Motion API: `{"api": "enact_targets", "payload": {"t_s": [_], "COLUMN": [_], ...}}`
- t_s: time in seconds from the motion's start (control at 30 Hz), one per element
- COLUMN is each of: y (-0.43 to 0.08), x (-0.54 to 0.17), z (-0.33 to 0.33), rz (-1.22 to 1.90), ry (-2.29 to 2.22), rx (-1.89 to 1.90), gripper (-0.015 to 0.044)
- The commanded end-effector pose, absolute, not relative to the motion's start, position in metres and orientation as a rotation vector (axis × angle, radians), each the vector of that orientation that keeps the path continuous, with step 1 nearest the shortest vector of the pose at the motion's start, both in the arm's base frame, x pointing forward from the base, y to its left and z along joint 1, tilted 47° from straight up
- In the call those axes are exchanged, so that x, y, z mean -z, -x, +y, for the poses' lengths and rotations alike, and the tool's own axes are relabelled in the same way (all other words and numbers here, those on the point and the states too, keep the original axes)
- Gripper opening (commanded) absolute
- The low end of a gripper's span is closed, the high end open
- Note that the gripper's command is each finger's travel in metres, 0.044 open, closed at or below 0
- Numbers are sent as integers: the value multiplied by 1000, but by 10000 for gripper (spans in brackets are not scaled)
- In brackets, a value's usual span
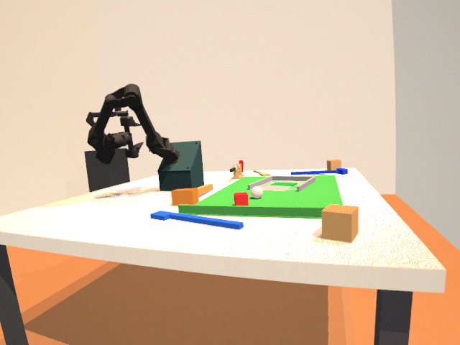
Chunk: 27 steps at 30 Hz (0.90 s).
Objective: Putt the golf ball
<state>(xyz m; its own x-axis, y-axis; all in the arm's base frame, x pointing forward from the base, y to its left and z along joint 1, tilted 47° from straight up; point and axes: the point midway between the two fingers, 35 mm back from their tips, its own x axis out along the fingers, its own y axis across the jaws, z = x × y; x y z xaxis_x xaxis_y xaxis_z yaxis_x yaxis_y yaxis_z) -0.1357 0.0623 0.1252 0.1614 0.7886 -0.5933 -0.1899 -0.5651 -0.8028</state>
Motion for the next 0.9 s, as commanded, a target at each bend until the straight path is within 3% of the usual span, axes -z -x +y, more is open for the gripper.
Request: {"api": "enact_targets", "payload": {"t_s": [0.0,0.17,0.47,0.87], "y": [136,150,160,88], "x": [-125,-121,-106,-89], "z": [62,35,-61,-186], "rz": [-587,-682,-1136,-1949], "ry": [1631,1655,1713,1655], "rx": [-1530,-1658,-2035,-2417], "gripper": [426,440,440,440]}}
